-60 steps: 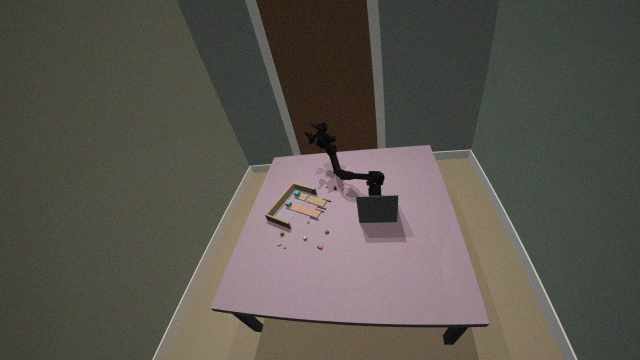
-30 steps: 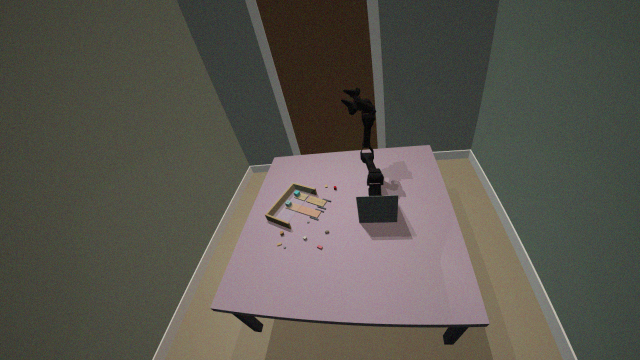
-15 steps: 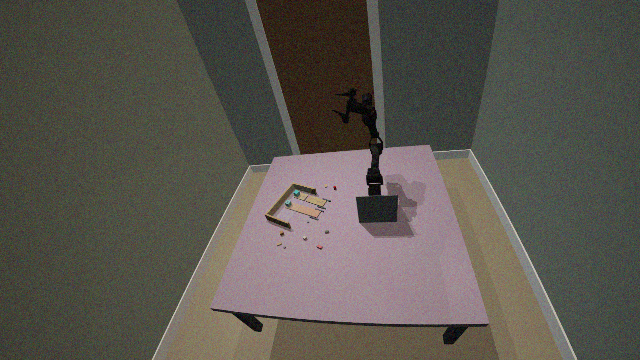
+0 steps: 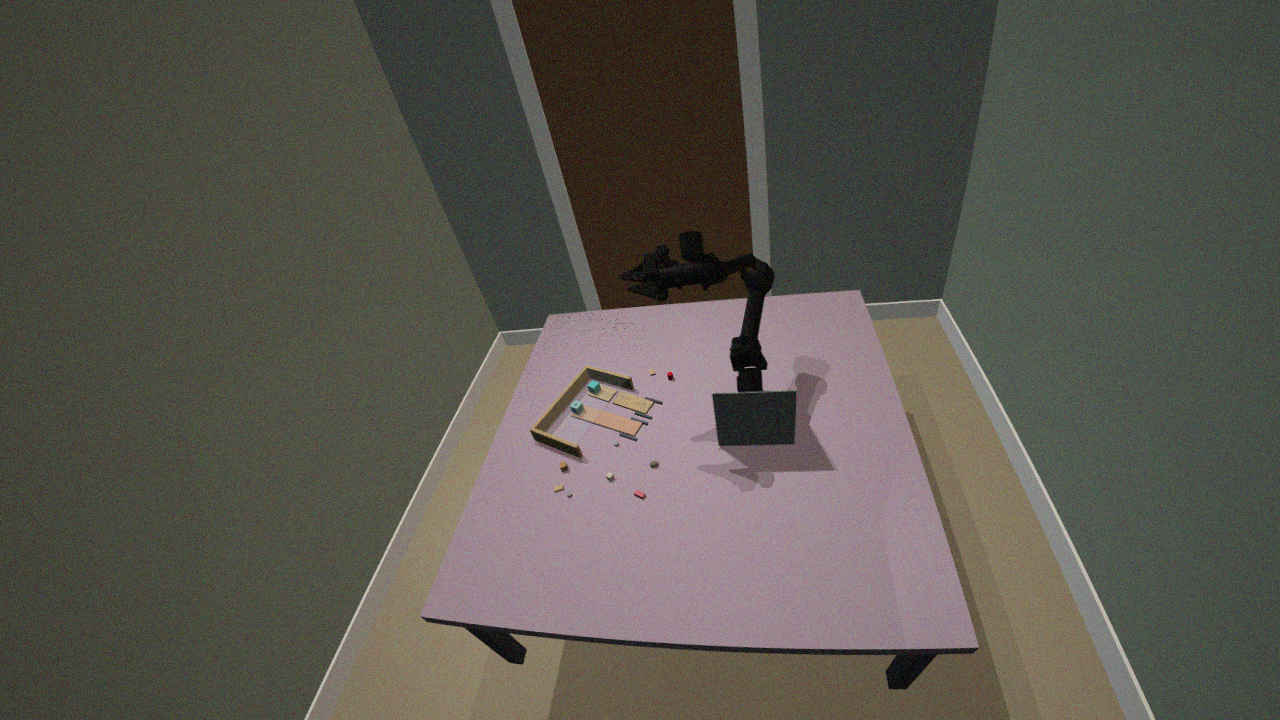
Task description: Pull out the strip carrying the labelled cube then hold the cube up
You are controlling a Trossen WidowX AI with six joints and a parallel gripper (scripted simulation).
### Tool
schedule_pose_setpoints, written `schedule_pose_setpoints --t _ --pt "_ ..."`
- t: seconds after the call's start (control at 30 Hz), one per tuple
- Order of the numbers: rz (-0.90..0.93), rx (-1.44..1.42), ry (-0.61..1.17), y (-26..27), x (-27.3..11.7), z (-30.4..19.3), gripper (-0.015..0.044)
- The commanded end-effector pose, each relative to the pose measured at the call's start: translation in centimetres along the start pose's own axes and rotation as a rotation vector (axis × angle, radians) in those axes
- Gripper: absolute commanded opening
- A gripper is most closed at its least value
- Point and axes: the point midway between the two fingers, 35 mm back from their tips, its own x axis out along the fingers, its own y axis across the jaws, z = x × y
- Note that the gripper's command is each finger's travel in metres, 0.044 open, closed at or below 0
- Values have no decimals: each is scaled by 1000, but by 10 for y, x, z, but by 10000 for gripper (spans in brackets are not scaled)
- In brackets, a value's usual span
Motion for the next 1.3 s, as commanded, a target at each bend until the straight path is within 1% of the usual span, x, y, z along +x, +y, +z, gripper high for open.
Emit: schedule_pose_setpoints --t 0.0,0.2,0.37,0.43,0.67,0.77,0.97,1.17,1.27 --pt "-110 -240 77 -33 27 -52 400" --pt "-265 -596 259 -104 51 -130 400" --pt "-358 -854 456 -170 47 -187 400" --pt "-368 -887 486 -179 44 -194 400" --pt "-368 -887 486 -179 44 -194 400" --pt "-386 -861 534 -180 54 -199 321" --pt "-494 -740 733 -190 90 -221 164" --pt "-634 -616 924 -210 116 -244 6" --pt "-725 -549 1006 -222 122 -253 0"
